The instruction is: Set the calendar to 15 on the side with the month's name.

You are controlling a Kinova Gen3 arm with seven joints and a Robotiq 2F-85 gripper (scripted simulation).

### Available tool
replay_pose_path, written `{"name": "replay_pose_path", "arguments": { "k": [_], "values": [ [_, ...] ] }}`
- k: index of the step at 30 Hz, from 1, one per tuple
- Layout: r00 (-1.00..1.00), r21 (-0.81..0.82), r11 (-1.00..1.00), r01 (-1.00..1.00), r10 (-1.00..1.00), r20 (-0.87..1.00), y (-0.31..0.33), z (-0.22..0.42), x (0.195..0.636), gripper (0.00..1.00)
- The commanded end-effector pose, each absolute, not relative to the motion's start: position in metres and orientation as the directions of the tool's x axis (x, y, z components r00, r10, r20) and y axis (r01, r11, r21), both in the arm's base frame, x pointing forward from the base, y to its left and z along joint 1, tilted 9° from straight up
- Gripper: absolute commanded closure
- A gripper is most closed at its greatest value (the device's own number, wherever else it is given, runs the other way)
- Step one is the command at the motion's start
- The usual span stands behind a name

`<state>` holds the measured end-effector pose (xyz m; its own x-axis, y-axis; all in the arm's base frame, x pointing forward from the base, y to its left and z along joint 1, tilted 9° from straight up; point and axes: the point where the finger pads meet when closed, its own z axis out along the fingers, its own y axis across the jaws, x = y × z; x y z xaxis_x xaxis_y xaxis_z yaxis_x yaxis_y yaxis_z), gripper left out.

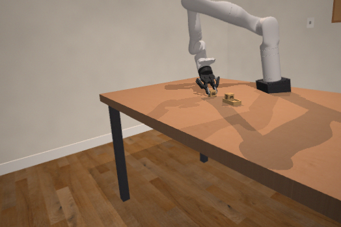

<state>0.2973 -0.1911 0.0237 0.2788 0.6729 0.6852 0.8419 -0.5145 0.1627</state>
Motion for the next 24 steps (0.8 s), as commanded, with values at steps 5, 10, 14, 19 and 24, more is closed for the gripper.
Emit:
{"name": "replay_pose_path", "arguments": {
  "k": [5, 10, 14, 19, 24],
  "values": [
    [0.278, 0.164, -0.514, 0.842, 0.673, 0.685, -0.1913, 0.0243, 0.2975, 0.64],
    [0.278, 0.164, -0.514, 0.842, 0.673, 0.685, -0.1913, 0.0243, 0.2975, 0.60],
    [0.278, 0.164, -0.514, 0.842, 0.673, 0.685, -0.1913, 0.0243, 0.2975, 0.56],
    [0.278, 0.164, -0.514, 0.842, 0.673, 0.685, -0.1913, 0.0243, 0.2975, 0.31],
    [0.278, 0.164, -0.514, 0.842, 0.673, 0.685, -0.1913, 0.0243, 0.2975, 0.31]
  ]
}}
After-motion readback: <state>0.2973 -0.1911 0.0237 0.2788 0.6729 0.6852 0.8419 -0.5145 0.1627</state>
